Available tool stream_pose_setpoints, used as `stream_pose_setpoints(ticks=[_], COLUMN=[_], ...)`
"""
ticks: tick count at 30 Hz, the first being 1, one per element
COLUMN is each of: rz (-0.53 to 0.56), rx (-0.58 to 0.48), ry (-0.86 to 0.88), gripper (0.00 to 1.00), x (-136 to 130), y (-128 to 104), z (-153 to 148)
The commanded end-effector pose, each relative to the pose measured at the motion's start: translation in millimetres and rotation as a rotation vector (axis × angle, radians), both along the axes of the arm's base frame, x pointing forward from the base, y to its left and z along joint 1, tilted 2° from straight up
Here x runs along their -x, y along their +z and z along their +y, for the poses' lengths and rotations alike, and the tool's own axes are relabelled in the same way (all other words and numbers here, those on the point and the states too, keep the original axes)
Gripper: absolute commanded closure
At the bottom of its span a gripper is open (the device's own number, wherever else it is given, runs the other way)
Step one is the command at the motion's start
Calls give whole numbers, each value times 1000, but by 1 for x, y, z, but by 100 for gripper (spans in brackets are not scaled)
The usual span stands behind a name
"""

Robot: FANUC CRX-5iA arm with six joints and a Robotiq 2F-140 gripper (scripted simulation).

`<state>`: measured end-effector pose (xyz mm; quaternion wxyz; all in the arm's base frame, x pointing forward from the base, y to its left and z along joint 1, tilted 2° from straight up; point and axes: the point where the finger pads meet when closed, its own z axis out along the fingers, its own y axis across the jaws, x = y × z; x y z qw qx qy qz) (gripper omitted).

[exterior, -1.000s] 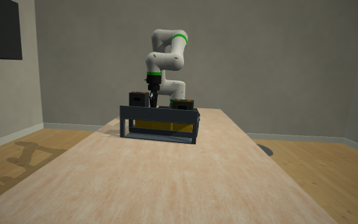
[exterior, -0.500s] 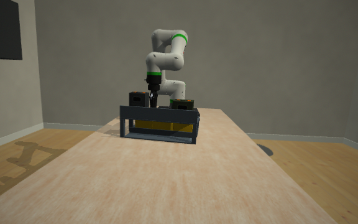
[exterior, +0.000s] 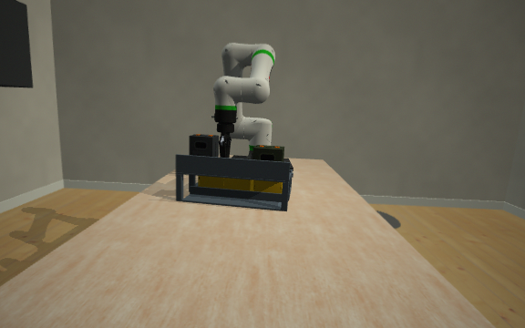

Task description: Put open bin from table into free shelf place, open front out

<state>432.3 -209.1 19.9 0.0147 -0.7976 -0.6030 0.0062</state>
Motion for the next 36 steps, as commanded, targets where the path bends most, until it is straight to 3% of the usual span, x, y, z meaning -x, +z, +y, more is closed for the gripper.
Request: stream_pose_setpoints(ticks=[1, 36], rz=[0, 0], rx=[0, 0], ry=[0, 0], gripper=[100, 100], x=[-2, -14], y=[0, 0], z=[-1, -4])
